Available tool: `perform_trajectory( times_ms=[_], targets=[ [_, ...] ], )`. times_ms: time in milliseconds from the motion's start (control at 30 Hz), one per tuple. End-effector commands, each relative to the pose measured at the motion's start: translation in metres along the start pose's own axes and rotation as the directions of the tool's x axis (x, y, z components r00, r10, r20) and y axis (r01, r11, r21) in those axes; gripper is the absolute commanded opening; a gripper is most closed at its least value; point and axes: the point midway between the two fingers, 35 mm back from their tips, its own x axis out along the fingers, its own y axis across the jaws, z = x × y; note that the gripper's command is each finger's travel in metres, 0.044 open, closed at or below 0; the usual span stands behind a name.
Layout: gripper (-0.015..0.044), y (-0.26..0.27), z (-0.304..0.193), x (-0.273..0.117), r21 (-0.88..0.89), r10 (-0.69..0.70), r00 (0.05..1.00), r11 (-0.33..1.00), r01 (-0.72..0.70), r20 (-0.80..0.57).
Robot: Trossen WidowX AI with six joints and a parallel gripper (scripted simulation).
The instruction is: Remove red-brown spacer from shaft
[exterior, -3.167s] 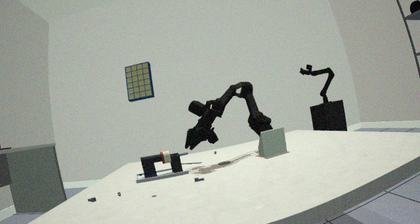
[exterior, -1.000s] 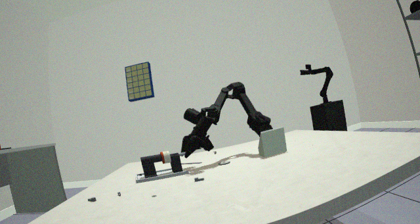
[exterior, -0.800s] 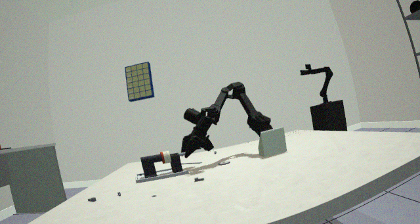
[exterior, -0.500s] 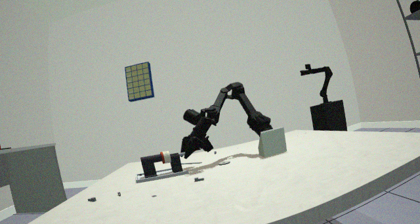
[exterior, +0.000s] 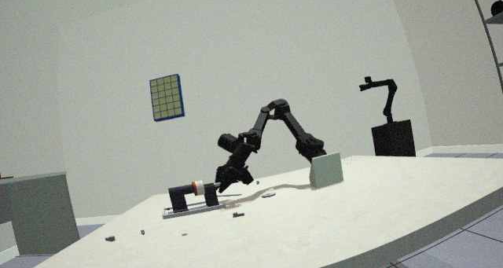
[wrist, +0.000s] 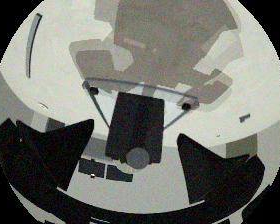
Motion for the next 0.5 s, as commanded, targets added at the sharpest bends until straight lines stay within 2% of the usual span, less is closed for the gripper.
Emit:
perform_trajectory(
  times_ms=[0,400,467],
  targets=[
    [0.044,0.0003,-0.0019,0.0004,-0.004,-0.001,1.0,1.0,0.001,-0.007],
    [0.044,-0.0004,-0.0039,0.0004,-0.004,-0.001,1.0,1.0,0.001,-0.007],
    [0.0387,-0.0001,-0.0013,0.0005,0.0,0.0,1.0,1.0,0.0,-0.002]
  ],
)
